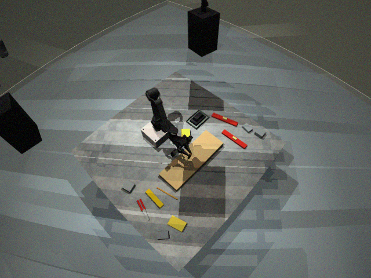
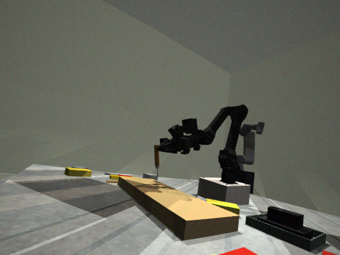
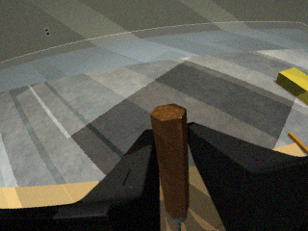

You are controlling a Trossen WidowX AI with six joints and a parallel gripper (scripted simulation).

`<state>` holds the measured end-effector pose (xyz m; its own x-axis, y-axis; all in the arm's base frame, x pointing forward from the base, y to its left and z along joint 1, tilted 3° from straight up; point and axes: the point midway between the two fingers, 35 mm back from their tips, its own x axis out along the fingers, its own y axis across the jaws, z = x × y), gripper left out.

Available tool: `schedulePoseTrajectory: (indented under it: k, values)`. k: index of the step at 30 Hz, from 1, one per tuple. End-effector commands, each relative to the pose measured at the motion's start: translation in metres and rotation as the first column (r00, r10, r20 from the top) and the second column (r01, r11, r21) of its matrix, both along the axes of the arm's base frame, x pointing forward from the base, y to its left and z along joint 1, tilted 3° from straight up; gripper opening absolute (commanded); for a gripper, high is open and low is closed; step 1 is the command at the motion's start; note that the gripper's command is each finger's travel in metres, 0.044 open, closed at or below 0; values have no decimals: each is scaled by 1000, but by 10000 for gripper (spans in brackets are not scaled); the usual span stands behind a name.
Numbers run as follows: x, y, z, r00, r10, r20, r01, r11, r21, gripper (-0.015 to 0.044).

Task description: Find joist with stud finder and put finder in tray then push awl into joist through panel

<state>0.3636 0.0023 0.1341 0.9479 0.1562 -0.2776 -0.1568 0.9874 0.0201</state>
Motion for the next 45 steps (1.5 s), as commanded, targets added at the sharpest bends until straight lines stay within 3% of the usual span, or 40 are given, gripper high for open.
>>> schedulePoseTrajectory:
  k: [1, 45]
  values:
    - [0, 0, -4, 1000, -5, -4, 5, 1000, 5, 0]
    - [1, 1, -33, 1000, -5, -4, 5, 1000, 5, 0]
